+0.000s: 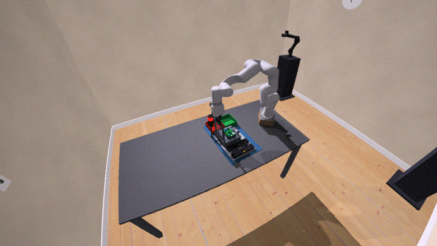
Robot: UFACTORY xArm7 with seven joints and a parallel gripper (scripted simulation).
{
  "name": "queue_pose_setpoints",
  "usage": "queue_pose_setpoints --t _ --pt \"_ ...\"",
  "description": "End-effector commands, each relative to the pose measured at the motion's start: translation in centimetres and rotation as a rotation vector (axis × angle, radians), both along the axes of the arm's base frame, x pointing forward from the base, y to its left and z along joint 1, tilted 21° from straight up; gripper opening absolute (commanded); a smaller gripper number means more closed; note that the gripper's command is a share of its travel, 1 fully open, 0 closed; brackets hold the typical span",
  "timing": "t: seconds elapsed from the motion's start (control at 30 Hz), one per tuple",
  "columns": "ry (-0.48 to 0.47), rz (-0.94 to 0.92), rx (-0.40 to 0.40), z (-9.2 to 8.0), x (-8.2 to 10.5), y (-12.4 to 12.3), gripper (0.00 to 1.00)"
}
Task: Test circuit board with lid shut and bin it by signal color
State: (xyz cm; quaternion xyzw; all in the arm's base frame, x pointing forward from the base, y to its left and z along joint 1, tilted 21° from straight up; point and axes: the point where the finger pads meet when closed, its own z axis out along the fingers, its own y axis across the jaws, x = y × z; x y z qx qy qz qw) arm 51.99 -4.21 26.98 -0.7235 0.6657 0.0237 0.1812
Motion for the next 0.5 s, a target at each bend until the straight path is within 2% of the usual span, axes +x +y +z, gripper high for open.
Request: queue_pose_setpoints --t 0.0,0.47 --pt "0.000 -0.001 0.000 0.2 0.5 -0.1 0.00" --pt "0.000 -0.002 0.000 0.3 1.5 0.0 0.00"
